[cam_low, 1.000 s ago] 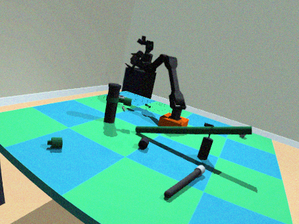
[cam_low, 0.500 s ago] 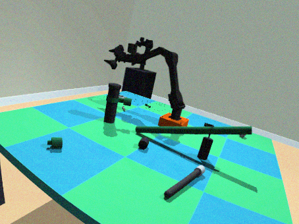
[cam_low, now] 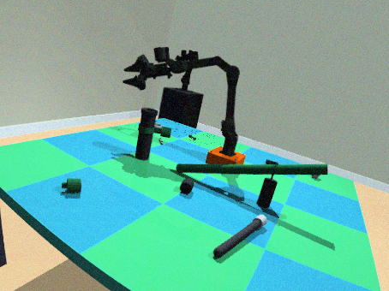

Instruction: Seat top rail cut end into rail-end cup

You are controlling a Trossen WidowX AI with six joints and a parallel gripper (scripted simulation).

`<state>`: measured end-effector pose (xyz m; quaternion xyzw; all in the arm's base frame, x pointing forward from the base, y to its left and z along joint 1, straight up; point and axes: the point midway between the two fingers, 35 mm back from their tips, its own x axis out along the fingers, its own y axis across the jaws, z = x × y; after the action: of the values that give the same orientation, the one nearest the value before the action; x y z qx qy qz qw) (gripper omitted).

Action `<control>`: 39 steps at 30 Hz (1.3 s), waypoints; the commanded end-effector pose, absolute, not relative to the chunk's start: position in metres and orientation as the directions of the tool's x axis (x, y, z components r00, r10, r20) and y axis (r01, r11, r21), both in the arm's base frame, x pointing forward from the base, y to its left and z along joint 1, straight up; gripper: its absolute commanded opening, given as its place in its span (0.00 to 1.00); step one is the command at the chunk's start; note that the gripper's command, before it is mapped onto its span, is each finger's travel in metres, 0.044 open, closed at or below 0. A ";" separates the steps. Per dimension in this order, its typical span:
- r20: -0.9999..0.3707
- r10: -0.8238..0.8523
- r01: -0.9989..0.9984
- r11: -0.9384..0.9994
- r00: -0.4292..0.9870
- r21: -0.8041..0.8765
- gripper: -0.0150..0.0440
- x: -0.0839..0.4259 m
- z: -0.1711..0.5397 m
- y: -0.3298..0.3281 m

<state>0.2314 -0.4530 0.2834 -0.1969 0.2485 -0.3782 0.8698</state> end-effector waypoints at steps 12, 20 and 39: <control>-0.568 -0.384 0.311 0.923 0.728 -0.225 1.00 0.342 0.260 -0.236; -0.708 -0.173 0.151 0.984 0.684 -0.095 1.00 0.332 0.245 -0.110; -0.855 0.010 -0.040 0.999 0.519 -0.012 1.00 0.257 0.224 0.008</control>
<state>0.2612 0.0066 0.2269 -0.0107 0.4831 0.0114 0.8754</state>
